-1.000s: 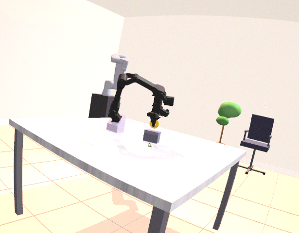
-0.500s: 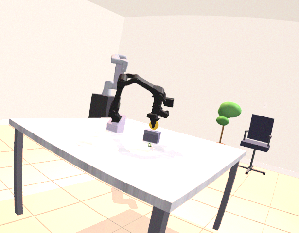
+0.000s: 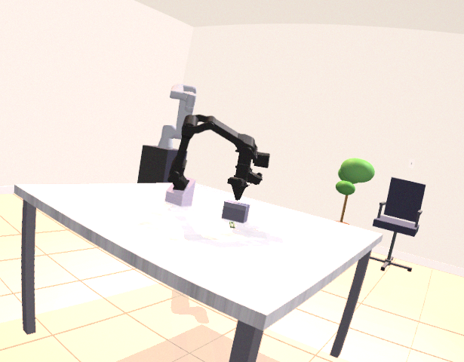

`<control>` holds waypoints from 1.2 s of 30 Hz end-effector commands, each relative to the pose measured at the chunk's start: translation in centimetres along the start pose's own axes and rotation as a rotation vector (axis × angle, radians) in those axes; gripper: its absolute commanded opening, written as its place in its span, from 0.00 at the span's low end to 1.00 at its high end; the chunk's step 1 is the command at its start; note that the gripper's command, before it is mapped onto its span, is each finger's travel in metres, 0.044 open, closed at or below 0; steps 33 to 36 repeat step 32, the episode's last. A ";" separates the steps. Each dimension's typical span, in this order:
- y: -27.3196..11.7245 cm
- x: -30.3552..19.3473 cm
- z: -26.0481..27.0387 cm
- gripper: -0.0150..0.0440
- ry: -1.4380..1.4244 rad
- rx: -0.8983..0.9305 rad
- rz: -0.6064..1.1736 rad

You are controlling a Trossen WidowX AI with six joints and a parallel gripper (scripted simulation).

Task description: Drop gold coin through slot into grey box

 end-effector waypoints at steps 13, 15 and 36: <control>-1.5 0.0 0.0 0.75 0.000 0.000 0.000; -1.8 0.0 0.0 0.84 0.000 0.000 0.000; -6.1 -0.4 0.0 1.00 -0.005 -0.004 0.007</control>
Point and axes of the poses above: the point midway between the two fingers, 35 mm back from their tips, its own y axis out along the fingers, its own z axis across the jaws, x = y × z, the point moved 6 cm from there along -y, back along the fingers, and after that the axes turned 12 degrees about -y, right-handed, at the moved point
